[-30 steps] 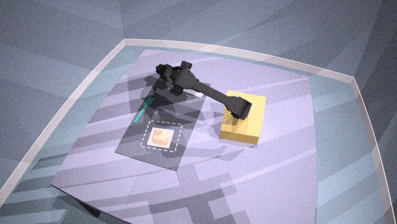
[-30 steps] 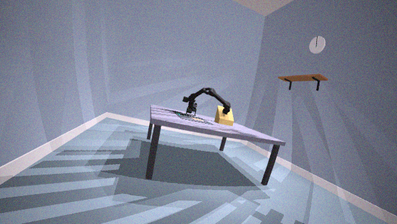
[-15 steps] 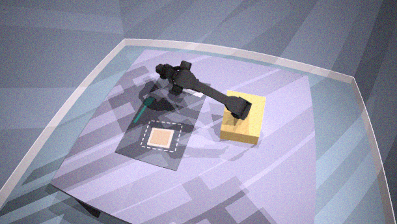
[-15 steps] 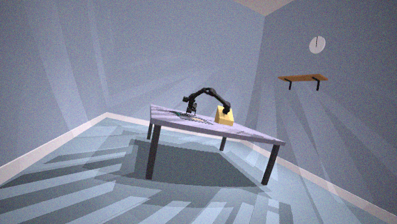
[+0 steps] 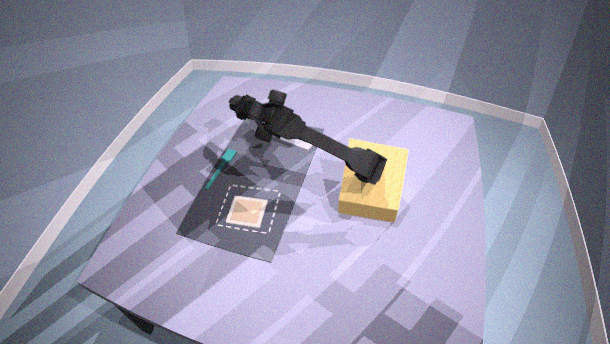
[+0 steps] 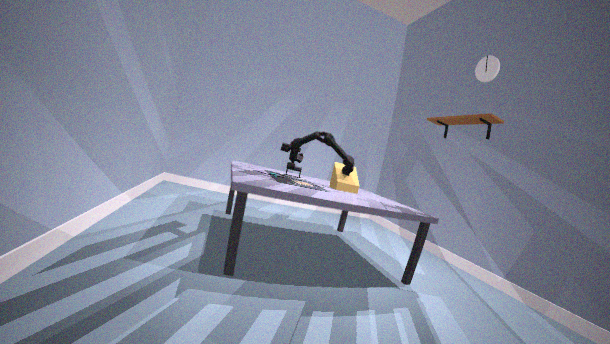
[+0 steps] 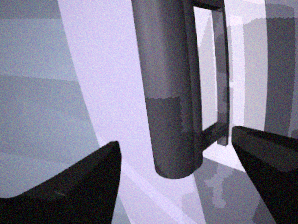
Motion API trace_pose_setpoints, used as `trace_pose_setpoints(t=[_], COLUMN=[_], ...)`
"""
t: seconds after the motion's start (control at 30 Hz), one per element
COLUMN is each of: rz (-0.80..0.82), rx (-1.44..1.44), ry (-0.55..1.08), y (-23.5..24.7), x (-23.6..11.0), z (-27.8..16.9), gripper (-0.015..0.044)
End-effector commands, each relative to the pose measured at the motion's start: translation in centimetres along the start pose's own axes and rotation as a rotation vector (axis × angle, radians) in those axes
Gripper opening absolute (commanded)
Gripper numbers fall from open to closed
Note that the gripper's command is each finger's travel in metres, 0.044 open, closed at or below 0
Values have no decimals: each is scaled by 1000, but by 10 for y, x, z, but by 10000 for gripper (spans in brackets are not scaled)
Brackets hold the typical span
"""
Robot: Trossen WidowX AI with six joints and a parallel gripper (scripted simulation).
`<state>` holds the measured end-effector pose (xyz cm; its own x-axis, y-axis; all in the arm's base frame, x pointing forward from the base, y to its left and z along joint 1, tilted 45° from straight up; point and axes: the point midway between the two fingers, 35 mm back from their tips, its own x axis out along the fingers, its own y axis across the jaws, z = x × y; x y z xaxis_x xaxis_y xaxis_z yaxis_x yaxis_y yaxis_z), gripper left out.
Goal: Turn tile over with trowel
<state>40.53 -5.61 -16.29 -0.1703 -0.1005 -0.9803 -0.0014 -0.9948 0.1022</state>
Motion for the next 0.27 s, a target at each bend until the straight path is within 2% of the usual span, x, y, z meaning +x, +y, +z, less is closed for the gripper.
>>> trace_pose_setpoints(t=[0.0,0.23], rz=[-4,4], rx=[1,1], ry=[-13,-5], y=[0,60], x=[-6,-69], z=[4,54], gripper=[300,300])
